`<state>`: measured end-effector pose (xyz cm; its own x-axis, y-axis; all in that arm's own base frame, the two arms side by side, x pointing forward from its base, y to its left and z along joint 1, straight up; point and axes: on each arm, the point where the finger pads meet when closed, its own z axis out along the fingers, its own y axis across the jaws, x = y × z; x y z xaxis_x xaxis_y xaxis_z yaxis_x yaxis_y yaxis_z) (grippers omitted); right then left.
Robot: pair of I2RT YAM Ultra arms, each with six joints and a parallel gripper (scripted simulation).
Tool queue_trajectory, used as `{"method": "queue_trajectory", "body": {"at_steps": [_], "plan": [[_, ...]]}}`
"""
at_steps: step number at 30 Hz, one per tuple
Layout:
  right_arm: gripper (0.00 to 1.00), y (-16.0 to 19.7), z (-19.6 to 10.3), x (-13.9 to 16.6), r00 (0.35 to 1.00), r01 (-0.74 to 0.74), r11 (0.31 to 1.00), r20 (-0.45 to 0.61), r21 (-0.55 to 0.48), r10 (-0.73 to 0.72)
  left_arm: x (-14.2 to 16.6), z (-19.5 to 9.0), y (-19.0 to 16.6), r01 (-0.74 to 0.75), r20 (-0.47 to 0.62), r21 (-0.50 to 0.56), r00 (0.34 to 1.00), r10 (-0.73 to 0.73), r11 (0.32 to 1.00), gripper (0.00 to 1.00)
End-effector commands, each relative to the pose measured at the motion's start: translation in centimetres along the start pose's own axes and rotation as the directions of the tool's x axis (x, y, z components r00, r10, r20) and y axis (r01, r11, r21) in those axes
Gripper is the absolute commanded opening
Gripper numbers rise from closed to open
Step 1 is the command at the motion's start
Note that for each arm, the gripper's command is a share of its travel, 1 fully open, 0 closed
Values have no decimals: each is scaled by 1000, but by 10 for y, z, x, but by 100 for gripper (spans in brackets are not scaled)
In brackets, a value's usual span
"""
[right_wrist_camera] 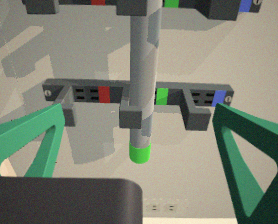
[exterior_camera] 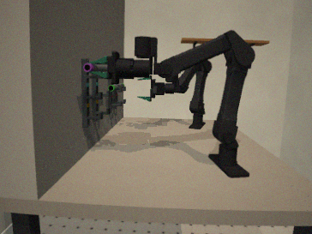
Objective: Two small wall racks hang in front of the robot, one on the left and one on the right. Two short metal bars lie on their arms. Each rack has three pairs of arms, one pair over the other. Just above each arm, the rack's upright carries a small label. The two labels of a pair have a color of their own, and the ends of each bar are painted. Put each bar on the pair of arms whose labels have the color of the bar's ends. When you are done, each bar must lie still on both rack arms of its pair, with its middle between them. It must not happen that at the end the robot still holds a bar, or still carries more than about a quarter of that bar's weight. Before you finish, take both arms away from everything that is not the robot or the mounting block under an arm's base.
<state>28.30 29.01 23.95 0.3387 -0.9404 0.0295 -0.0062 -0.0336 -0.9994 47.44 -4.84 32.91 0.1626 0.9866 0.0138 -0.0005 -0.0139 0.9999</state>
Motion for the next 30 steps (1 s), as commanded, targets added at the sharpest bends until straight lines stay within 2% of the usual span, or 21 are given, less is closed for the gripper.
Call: {"method": "queue_trajectory", "body": {"at_steps": [1, 30], "plan": [[100, -8, -1, 5, 1000, -29, 999, -2, 19, 29, 2, -1, 11, 25, 0, -46, 1000, -25, 999, 0], [100, -8, -1, 5, 1000, -29, 999, -2, 19, 29, 2, -1, 8, 25, 1, -46, 1000, -25, 999, 0]]}}
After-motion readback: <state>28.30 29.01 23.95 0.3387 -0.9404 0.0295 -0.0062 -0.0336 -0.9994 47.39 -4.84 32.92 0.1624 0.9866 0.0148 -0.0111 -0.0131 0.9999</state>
